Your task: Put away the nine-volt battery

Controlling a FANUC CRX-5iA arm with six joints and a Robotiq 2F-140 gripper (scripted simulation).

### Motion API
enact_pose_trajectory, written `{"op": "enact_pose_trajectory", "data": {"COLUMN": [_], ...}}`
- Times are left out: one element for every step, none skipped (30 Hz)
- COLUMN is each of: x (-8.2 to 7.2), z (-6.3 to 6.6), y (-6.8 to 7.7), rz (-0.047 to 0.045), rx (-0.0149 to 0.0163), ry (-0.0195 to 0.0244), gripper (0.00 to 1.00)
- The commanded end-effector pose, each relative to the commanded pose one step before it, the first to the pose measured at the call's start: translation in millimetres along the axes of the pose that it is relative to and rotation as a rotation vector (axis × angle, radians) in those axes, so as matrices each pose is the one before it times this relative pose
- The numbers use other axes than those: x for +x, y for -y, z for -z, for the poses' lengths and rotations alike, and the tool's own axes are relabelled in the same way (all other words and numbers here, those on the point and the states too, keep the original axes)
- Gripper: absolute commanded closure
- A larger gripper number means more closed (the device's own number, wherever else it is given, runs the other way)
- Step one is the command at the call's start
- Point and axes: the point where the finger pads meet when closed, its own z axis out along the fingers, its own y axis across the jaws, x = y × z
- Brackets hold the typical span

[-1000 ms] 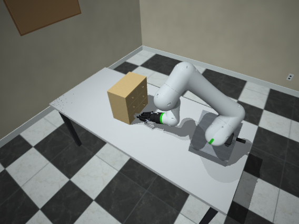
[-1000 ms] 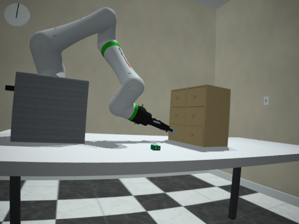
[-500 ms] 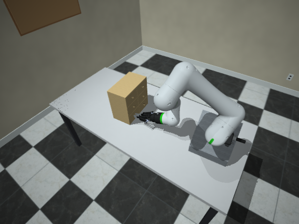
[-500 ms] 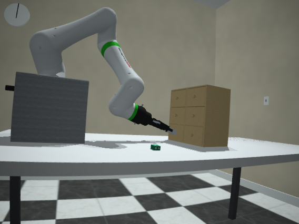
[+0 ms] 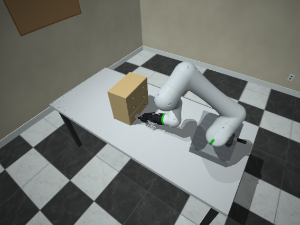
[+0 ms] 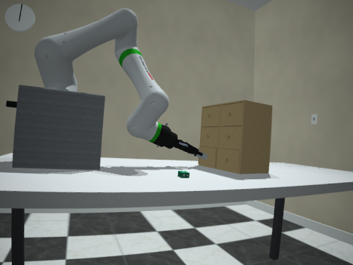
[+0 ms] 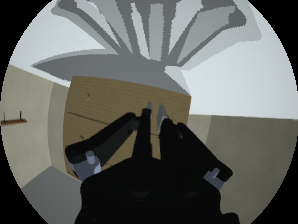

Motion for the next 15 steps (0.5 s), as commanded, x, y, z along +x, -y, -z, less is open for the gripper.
{"op": "enact_pose_trajectory", "data": {"x": [0.59,0.35,0.36,0.37,0.39,0.41,0.42,0.43,0.44,0.45,0.46,0.47,0.48,0.49,0.00], "z": [1.98,0.95,0.99,1.03,1.07,1.11,1.15,1.18,1.21,1.24,1.27,1.29,1.32,1.34,0.00], "y": [0.22,0.00,0.00,0.00,0.00,0.00,0.00,-0.01,0.00,0.00,0.00,0.00,0.01,0.00,0.00], "rz": [0.00017,0.00000,0.00000,0.00000,0.00000,0.00000,0.00000,0.00000,0.00000,0.00000,0.00000,0.00000,0.00001,0.00000,0.00000], "rx": [0.00024,0.00000,0.00000,0.00000,0.00000,0.00000,0.00000,0.00000,0.00000,0.00000,0.00000,0.00000,0.00000,0.00000,0.00000], "ry": [-0.00002,0.00000,0.00000,0.00000,0.00000,0.00000,0.00000,0.00000,0.00000,0.00000,0.00000,0.00000,-0.00001,0.00000,0.00000], "gripper": [0.92,0.92,0.92,0.92,0.92,0.92,0.92,0.92,0.92,0.92,0.92,0.92,0.92,0.92,0.92]}}
